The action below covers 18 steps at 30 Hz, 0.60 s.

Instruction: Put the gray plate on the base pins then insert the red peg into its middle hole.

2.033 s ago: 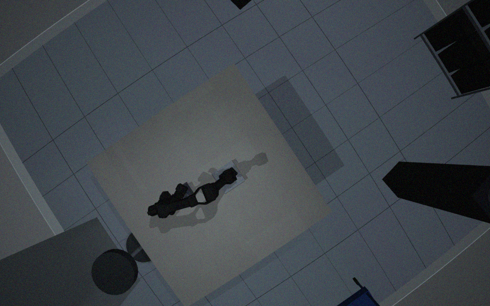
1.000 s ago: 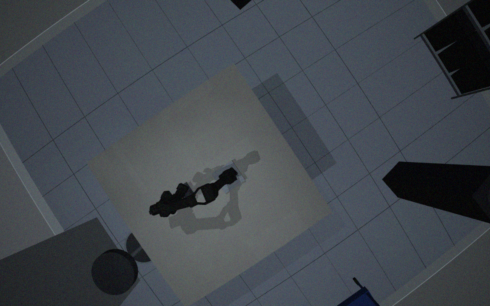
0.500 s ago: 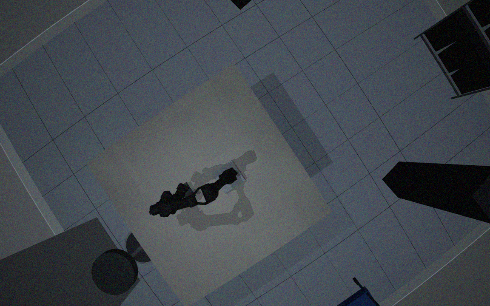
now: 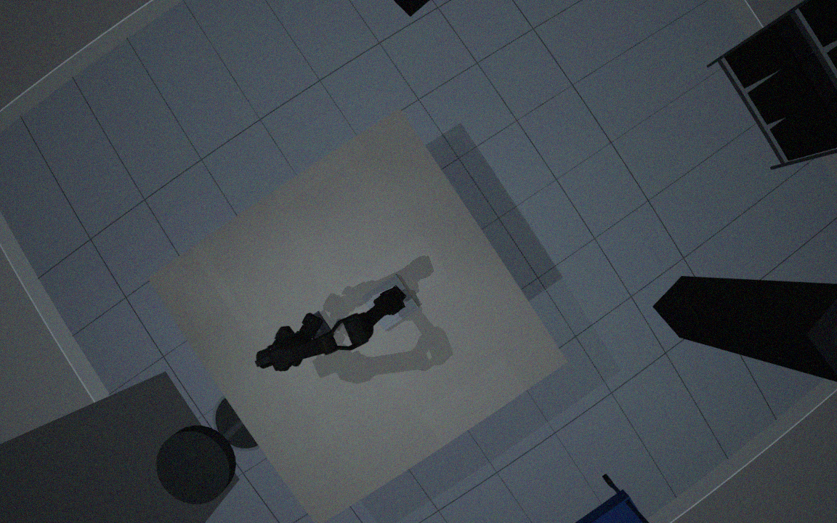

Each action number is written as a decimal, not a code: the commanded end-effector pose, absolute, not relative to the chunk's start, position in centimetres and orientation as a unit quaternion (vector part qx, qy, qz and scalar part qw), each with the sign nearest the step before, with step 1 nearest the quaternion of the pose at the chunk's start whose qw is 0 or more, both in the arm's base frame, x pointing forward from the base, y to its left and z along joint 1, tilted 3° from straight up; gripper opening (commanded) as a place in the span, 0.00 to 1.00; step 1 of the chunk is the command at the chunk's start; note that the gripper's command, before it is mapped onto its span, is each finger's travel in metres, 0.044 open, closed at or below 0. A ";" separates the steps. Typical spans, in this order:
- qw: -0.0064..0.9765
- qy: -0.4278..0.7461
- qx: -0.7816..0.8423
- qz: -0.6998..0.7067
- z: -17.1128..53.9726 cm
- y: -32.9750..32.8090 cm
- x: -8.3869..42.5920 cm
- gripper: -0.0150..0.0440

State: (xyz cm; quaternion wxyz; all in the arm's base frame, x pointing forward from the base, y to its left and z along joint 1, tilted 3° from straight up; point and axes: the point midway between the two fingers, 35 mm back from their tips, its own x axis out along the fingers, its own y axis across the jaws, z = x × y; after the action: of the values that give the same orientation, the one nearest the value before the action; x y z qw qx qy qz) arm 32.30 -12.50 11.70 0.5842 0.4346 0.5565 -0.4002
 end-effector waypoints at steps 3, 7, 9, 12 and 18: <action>0.584 0.556 0.435 -0.400 11.7 -12.5 32.3 0.25; 0.584 0.556 0.435 -0.400 11.7 -12.5 32.3 0.39; 0.584 0.556 0.435 -0.400 11.7 -12.5 32.3 0.48; 0.584 0.556 0.435 -0.400 11.7 -12.5 32.3 0.51; 0.584 0.556 0.435 -0.400 11.7 -12.5 32.3 0.51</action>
State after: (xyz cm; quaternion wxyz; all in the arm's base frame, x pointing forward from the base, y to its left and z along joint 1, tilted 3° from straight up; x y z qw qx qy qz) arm 32.31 -12.50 11.70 0.5843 0.4348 0.5563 -0.4001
